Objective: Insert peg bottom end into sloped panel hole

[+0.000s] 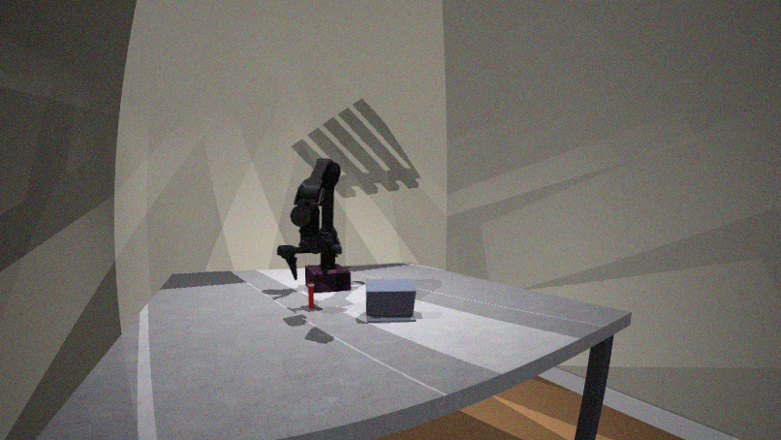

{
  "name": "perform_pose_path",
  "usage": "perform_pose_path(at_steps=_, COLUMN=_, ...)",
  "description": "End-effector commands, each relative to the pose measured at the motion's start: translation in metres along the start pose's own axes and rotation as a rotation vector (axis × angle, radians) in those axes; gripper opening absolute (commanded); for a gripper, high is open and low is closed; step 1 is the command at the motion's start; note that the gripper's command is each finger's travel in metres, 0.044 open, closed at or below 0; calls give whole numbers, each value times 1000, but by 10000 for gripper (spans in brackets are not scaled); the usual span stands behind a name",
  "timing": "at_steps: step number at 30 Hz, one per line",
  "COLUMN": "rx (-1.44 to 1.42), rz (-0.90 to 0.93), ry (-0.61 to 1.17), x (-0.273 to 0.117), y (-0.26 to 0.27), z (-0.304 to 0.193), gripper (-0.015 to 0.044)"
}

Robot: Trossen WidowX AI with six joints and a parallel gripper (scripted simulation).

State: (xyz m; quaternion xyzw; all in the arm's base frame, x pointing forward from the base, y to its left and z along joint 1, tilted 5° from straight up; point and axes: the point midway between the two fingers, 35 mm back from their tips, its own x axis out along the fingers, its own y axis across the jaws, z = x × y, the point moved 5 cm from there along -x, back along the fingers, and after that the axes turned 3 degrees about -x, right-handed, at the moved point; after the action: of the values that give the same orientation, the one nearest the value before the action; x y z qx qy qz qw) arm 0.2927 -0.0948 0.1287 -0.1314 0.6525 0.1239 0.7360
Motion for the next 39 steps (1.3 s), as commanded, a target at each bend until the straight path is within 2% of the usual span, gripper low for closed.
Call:
perform_pose_path(at_steps=1, rx=7, rz=7, ry=14, x=10, y=1, z=-1, gripper=440)
perform_pose_path(at_steps=27, rx=7, rz=7, ry=14, x=53, y=2, z=-3, gripper=440)
perform_pose_path(at_steps=35, rx=7, rz=7, ry=14, x=55, y=2, z=-4, gripper=440)
perform_pose_path(at_steps=39, rx=0, rz=5, ry=6, x=52, y=2, z=-2, gripper=335)
